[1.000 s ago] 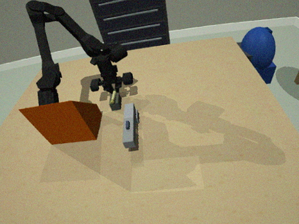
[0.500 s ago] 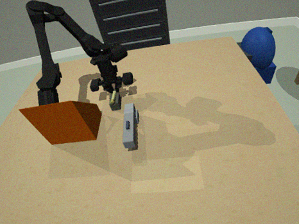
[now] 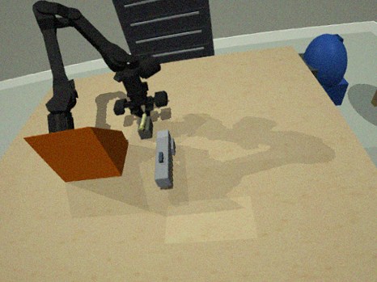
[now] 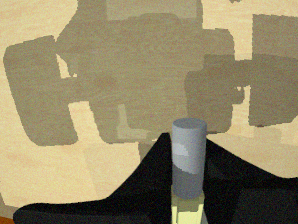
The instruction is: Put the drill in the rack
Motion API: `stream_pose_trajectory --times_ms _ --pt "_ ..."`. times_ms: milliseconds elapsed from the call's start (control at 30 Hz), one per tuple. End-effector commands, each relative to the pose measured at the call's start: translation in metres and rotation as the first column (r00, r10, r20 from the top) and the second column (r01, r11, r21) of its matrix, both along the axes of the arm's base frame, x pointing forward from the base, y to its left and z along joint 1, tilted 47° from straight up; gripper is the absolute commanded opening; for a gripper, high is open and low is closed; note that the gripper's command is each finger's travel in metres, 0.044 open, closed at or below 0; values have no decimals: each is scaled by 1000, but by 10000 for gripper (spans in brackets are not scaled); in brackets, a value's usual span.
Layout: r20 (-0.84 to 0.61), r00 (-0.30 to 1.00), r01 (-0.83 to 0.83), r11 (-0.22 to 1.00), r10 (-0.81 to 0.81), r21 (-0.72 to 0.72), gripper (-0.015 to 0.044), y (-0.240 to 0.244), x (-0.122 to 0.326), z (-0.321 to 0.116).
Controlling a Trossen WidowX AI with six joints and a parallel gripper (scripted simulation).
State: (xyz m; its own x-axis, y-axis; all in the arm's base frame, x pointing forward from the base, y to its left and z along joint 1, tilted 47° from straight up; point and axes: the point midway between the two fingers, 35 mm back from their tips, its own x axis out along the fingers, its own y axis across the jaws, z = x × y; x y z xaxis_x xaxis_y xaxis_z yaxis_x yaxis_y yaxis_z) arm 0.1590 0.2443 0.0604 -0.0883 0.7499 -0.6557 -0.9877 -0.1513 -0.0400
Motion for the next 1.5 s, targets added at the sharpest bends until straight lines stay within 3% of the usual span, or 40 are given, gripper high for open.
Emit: stream_pose_trajectory --times_ms 0,100,667,1333,1400,1467 --pt "8 1000 -7 1000 8 -21 0 1 0 -8" --pt "8 1000 -7 1000 8 -21 0 1 0 -8" --pt "1 1000 -1 1000 1 -2 440 -1 0 1" --pt "10 1000 -7 1000 8 -25 440 -59 8 54" --pt "-14 998 58 998 -59 -33 440 -60 14 48" --pt "-72 972 222 974 -225 -42 440 -78 29 51"
